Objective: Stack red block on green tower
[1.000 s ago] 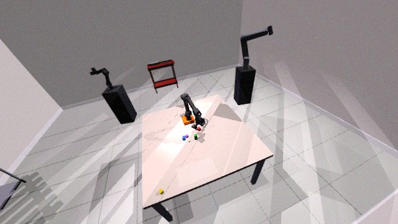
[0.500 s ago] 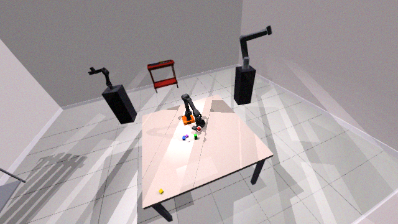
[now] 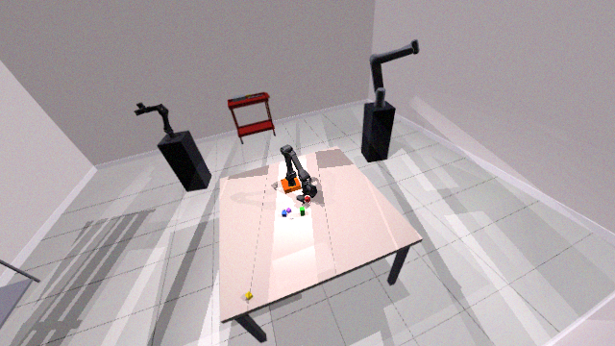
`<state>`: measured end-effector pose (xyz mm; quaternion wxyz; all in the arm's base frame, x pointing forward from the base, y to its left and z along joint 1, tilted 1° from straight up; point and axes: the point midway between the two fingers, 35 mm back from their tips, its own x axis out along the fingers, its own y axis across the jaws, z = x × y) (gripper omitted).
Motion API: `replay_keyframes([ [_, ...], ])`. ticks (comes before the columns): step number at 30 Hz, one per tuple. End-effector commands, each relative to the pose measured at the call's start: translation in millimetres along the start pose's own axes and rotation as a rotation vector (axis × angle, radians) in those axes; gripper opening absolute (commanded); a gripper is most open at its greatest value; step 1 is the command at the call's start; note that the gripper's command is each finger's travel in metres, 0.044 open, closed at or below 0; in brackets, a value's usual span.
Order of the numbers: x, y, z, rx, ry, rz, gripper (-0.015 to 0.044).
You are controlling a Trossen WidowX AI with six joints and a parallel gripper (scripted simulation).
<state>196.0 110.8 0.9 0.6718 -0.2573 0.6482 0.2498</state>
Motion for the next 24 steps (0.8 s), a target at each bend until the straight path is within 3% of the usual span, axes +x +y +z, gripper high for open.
replay_keyframes([
  [1,0.5,0.4,-0.1,-0.001,0.000,0.003,0.0440],
  [2,0.0,0.4,-0.1,-0.001,0.000,0.003,0.0440],
  [14,0.0,0.4,-0.1,-0.001,0.000,0.003,0.0125],
  [21,0.0,0.4,-0.1,-0.001,0.000,0.003,0.0078],
  [24,-5.6,0.3,0.3,-0.001,0.000,0.003,0.0000],
])
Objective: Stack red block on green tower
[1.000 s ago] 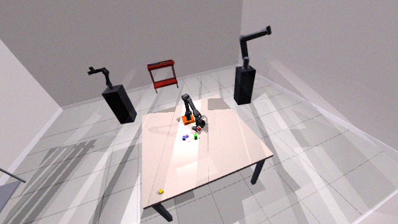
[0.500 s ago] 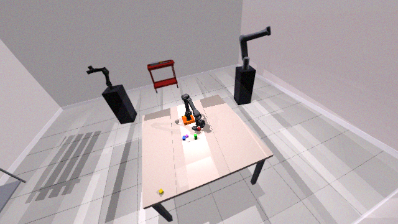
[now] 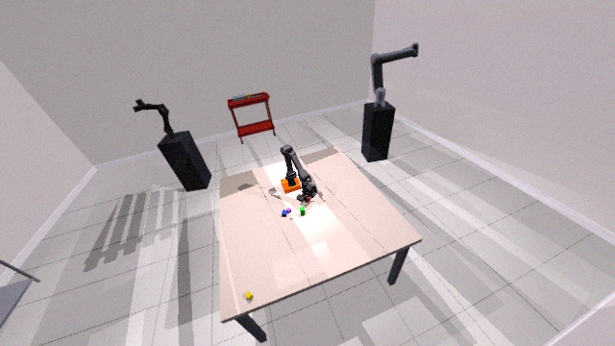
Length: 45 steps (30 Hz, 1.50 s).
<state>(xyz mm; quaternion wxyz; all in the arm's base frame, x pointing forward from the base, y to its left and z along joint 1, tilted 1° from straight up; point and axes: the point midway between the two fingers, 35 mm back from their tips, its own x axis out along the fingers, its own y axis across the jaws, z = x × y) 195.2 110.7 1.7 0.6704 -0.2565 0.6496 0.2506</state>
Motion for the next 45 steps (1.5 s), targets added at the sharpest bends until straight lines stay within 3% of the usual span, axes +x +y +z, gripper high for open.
replay_keyframes([
  [1,-8.4,-0.2,1.1,-0.001,-0.003,0.000,0.0000],
  [23,-114.2,-0.2,0.8,-0.001,-0.003,0.000,0.0000],
  [34,-117.7,-3.1,3.8,-0.001,-0.003,-0.001,0.0000],
  [45,-123.2,-54.3,38.7,-0.001,-0.006,-0.004,0.0000],
])
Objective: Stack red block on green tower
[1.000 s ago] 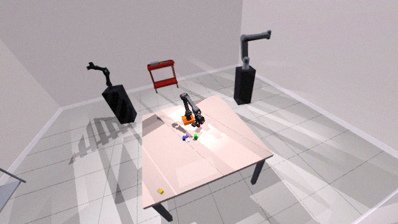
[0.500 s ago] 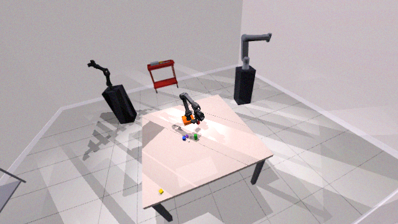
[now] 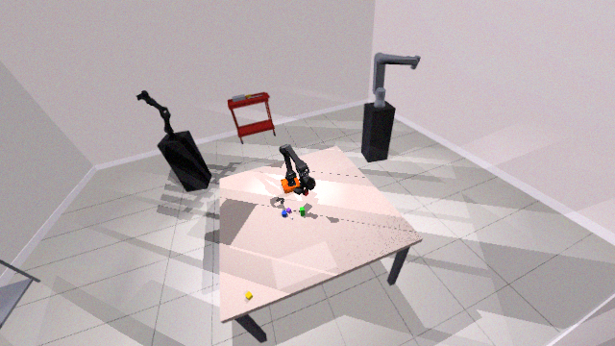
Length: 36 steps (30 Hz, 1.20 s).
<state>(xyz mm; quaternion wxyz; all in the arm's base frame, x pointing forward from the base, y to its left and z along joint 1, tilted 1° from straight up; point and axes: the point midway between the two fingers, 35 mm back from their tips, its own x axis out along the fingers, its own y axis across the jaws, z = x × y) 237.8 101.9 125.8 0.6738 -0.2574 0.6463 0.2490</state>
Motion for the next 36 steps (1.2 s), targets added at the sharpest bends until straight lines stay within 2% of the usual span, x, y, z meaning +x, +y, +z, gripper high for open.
replay_keyframes([
  [1,-0.3,-22.3,12.6,-0.002,0.002,0.002,0.0000],
  [13,4.4,-89.4,35.0,-0.002,0.000,-0.003,0.0000],
  [28,28.5,-91.1,34.7,-0.002,0.000,-0.003,0.0000],
  [36,55.7,-94.1,33.3,-0.002,0.001,-0.004,0.0000],
])
